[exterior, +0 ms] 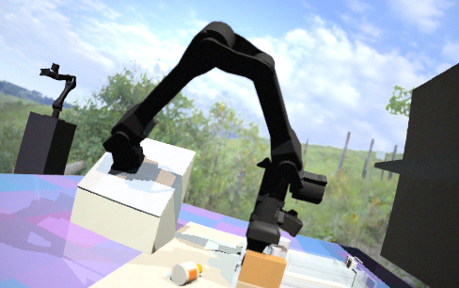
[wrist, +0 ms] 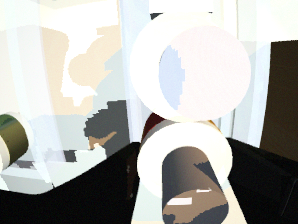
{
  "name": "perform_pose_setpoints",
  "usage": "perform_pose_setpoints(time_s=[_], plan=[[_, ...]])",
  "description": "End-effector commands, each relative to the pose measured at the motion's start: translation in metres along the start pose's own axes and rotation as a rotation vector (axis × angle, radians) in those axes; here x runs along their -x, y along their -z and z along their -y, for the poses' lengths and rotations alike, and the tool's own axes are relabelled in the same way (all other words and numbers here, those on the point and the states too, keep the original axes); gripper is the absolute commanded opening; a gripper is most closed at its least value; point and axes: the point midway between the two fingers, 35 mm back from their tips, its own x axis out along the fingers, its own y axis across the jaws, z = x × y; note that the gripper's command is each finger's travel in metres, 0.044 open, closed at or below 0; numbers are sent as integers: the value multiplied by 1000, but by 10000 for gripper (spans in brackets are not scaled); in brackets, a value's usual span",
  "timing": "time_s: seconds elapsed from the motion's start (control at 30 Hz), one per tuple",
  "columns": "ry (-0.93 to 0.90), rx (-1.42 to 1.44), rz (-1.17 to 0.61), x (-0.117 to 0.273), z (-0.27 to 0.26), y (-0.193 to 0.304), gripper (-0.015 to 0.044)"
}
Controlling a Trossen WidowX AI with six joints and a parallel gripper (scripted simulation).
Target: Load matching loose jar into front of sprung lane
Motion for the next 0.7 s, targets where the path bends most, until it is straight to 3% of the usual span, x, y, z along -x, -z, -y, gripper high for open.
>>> perform_pose_setpoints(time_s=[0.0,0.67], plan=[[7,-9,9,0,2,-2,0],[7,-8,9,0,0,4,0]])
